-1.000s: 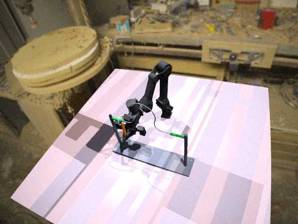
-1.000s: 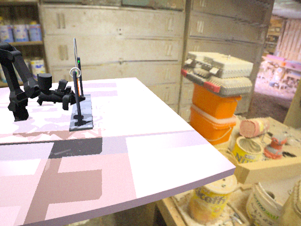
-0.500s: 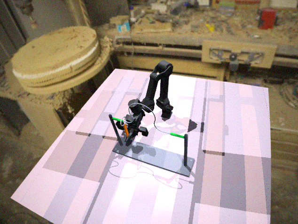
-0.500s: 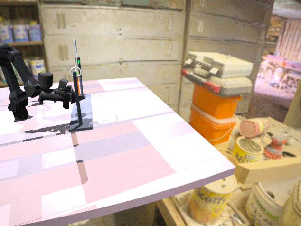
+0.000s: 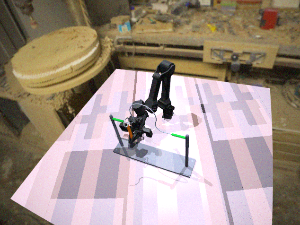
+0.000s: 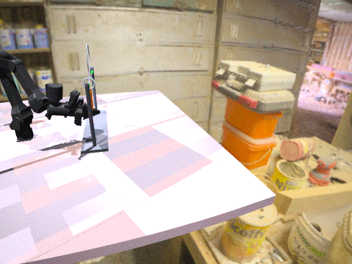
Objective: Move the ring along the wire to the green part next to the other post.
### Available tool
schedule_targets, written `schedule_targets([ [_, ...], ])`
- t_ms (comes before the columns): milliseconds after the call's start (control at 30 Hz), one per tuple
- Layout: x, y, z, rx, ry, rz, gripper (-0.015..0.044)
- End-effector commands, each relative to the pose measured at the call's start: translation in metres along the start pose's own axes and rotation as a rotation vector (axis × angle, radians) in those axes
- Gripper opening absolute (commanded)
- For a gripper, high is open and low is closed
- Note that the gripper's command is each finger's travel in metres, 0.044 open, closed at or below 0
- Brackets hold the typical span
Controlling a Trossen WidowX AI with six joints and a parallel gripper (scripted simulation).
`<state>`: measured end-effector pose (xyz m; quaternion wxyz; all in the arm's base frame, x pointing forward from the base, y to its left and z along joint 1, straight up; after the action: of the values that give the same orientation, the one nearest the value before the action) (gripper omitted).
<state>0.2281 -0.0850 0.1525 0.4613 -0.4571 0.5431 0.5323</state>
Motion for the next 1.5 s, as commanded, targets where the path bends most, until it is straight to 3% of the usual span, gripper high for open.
schedule_targets([
  [0, 0.001, 0.001, 0.008, -0.004, -0.037, 0.002, -0.0150],
  [867, -0.018, 0.001, 0.077, -0.095, -0.479, -0.013, -0.0150],
  [1467, -0.061, 0.029, 0.096, -0.260, -0.794, 0.180, -0.0150],
])
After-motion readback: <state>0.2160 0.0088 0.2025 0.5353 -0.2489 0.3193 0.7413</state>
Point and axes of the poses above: the point midway between the two fingers, 35 mm back from their tips, its own y axis back along the fingers, its own z axis across the jaws, x = y × z, the point moved 10 cm from there along y, back along the fingers, and after that the axes turned 2 degrees about y, right-handed, at the moved point
